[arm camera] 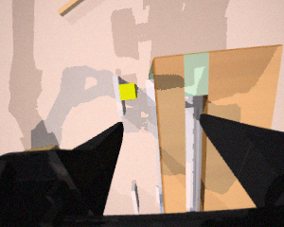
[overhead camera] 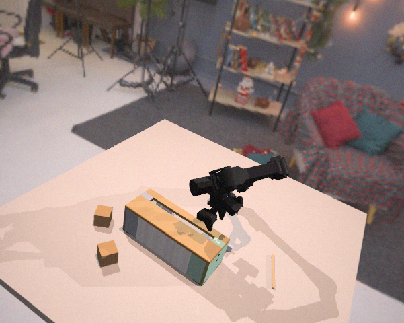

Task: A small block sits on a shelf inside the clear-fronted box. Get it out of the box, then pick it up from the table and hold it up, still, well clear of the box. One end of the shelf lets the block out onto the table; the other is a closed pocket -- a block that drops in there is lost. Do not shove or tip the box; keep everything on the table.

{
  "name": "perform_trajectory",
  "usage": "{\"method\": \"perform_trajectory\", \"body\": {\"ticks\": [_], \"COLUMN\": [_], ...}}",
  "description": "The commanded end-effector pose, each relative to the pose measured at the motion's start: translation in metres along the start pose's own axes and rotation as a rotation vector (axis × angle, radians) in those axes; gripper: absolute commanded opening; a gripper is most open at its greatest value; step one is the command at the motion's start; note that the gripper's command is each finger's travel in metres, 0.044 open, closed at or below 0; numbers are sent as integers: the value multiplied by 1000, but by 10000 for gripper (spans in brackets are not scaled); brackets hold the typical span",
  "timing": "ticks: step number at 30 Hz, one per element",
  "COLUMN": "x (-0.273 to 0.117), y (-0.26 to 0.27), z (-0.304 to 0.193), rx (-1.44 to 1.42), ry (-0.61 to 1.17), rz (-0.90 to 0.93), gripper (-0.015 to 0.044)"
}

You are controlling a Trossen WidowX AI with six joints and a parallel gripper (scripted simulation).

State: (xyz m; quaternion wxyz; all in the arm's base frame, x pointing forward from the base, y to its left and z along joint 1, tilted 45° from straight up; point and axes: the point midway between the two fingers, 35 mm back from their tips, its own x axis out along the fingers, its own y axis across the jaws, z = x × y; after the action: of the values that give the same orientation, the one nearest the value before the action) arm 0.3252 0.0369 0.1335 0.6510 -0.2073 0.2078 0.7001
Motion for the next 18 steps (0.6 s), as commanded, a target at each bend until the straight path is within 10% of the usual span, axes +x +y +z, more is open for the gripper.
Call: {"method": "perform_trajectory", "body": {"ticks": [1,6,18], "x": [0,-2,-6], "y": [0,11,46], "z": [0,13,44], "rx": [0,-397,-1576], "ry": [0,85,464], "rz": [0,-66,-158], "gripper": [400,285,285]}}
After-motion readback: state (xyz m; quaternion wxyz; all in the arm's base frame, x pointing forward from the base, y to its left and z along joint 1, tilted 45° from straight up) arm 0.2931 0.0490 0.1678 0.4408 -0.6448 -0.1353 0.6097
